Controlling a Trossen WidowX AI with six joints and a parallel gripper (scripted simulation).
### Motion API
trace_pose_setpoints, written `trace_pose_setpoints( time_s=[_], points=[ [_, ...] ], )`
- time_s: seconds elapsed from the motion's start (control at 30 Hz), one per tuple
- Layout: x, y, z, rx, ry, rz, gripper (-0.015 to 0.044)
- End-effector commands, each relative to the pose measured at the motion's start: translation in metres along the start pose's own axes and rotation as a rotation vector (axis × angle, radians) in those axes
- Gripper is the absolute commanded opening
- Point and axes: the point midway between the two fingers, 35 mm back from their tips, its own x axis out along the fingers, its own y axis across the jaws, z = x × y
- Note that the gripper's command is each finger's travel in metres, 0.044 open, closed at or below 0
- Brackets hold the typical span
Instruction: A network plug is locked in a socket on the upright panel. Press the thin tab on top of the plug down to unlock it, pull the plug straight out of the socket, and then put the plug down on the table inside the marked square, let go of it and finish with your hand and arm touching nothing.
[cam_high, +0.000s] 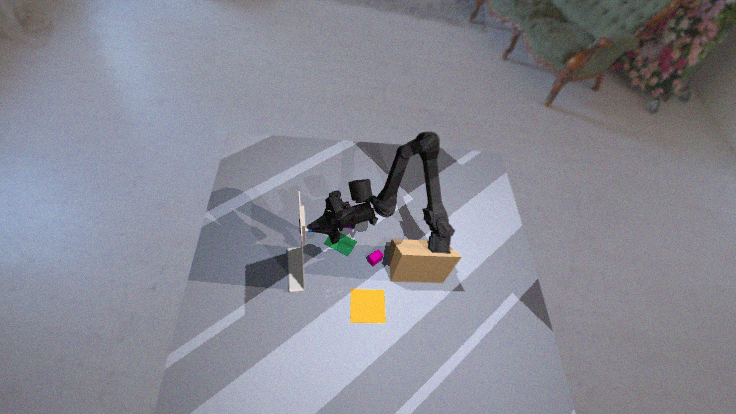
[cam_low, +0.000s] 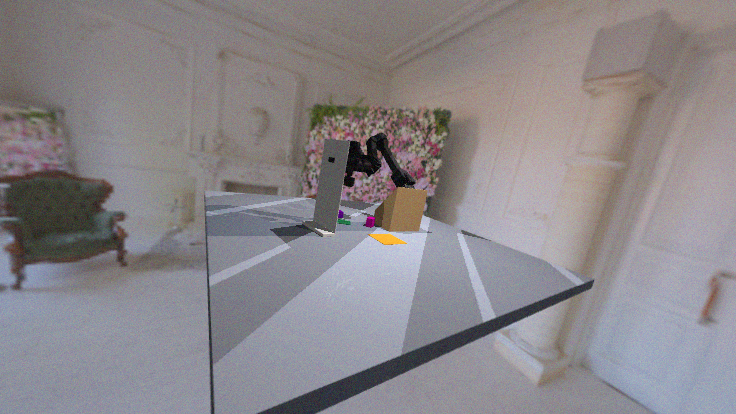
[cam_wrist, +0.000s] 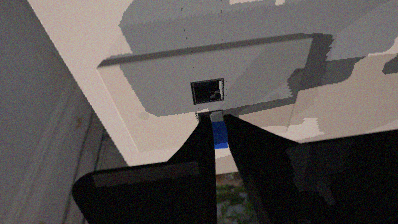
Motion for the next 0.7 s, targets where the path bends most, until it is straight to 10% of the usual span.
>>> trace_pose_setpoints(
  time_s=[0.0,0.67],
  points=[
    [-0.004,0.0,-0.002,-0.001,0.007,0.002,0.0],
    [-0.016,0.0,-0.004,-0.001,0.008,0.001,0.0]
  ],
)
